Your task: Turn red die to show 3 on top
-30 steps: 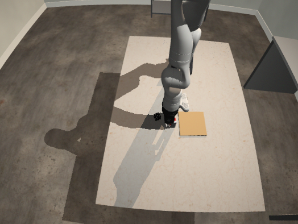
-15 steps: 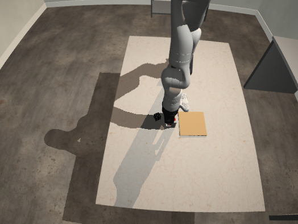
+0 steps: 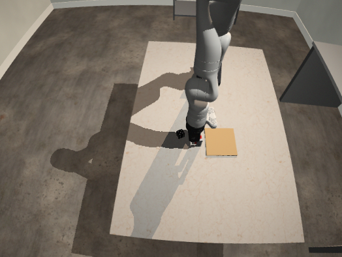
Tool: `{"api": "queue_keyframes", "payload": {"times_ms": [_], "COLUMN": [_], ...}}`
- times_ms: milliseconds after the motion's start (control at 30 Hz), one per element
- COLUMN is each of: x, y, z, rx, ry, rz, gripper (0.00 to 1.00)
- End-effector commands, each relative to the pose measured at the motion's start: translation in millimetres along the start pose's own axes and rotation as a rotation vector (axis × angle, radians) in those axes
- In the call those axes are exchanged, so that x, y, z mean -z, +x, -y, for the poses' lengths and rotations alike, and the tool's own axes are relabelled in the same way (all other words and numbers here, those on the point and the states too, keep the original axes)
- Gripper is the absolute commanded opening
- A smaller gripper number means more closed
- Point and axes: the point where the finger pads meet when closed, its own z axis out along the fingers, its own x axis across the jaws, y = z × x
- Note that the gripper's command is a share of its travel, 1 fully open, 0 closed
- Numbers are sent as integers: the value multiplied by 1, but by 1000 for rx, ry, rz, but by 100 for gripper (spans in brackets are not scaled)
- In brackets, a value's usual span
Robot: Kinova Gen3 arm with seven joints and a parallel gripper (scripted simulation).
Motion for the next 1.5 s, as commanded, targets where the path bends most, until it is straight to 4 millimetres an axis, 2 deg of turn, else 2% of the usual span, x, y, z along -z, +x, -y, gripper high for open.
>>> {"api": "queue_keyframes", "payload": {"times_ms": [0, 33, 1200, 1467], "x": [0, 0, 1, 13], "y": [0, 0, 0, 0], "z": [0, 0, 0, 0], "rx": [0, 0, 0, 0], "ry": [-1, -1, -1, -1], "rz": [-1, -1, -1, -1], "gripper": [87, 57, 57, 57]}}
